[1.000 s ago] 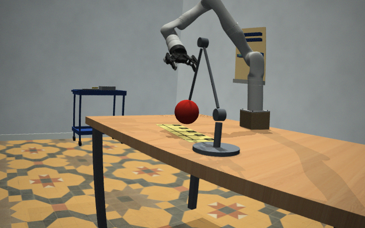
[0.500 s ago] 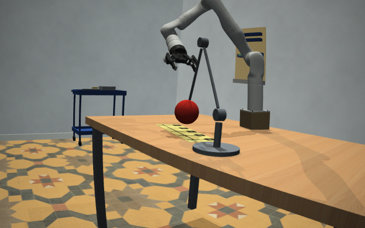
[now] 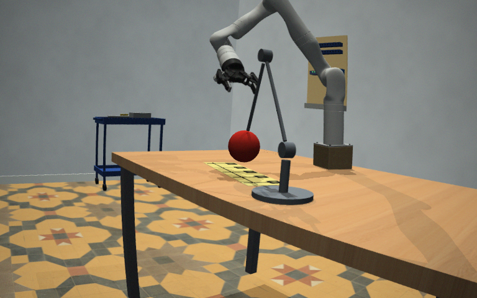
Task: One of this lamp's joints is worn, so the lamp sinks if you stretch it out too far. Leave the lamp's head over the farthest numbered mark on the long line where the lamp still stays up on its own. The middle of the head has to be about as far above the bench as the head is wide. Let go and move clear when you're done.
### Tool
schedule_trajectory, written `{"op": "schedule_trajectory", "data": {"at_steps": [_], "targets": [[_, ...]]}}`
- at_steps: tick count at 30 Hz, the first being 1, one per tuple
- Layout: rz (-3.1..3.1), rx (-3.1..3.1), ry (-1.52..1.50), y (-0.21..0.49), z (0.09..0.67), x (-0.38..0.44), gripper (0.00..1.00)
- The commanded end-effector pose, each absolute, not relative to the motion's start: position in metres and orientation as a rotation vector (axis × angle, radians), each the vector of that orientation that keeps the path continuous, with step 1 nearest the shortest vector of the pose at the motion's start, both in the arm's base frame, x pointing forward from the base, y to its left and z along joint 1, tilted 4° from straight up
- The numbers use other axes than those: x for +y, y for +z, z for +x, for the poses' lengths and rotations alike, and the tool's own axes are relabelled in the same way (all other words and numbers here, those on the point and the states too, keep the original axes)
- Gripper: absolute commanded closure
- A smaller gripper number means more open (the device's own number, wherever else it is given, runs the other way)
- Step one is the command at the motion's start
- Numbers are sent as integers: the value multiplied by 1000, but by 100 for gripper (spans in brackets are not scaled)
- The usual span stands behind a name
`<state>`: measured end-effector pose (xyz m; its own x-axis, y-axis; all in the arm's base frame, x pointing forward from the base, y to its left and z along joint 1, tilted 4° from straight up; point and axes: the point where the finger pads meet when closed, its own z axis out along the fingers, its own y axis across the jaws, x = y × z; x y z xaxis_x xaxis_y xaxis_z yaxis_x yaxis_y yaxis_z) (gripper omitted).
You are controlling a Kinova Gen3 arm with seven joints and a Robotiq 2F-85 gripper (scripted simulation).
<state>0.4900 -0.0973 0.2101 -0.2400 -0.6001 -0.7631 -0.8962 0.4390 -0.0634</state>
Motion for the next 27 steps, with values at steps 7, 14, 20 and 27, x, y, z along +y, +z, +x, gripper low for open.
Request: {"op": "schedule_trajectory", "data": {"at_steps": [7,14,20,27], "targets": [[-1258,1951,507,211,490,-97,0],[-1264,1963,499,212,491,-96,0],[-1298,2036,448,219,494,-91,0],[-1337,2119,386,227,498,-85,0]]}}
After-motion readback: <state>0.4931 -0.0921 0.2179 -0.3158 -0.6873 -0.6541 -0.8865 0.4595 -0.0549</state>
